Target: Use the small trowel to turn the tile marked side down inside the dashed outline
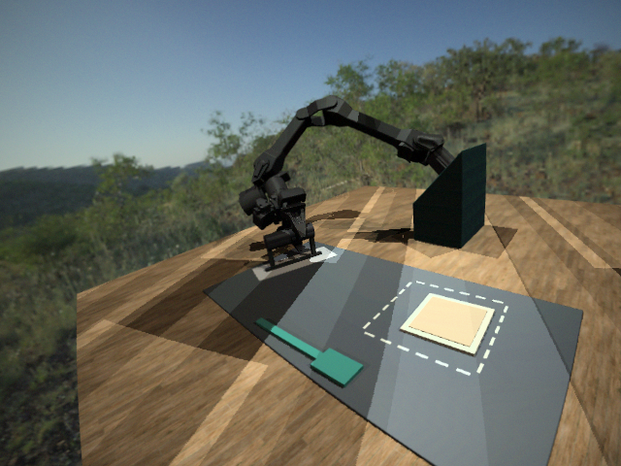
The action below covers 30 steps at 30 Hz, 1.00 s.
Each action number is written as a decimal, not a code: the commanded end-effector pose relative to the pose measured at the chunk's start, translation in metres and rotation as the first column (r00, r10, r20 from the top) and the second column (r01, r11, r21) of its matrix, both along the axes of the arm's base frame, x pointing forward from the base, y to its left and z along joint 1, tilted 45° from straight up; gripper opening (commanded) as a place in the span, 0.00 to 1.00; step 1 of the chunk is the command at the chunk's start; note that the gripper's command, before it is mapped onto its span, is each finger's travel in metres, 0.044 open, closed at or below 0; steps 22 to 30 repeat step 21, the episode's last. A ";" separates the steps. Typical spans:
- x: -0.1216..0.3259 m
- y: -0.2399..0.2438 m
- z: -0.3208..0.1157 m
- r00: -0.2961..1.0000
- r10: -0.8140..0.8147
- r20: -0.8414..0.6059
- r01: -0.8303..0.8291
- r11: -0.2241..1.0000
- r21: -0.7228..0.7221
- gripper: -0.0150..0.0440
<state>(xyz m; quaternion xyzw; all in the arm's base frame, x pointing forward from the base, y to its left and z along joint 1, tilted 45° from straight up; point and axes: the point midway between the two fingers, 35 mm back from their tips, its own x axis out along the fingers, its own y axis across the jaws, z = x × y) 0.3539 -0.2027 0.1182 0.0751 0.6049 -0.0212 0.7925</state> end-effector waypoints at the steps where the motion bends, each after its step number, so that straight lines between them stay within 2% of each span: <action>1: 0.001 0.000 0.001 1.000 0.003 0.005 -0.003 1.000 0.002 0.76; 11: -0.016 -0.003 0.057 1.000 0.000 0.001 0.000 1.000 -0.002 0.76; 16: -0.020 0.004 0.062 1.000 0.000 0.001 0.000 1.000 -0.002 0.76; 21: -0.053 0.061 0.083 1.000 -0.002 0.002 0.002 1.000 -0.002 0.76; 30: -0.053 0.061 0.083 1.000 -0.002 0.002 0.002 1.000 -0.002 0.76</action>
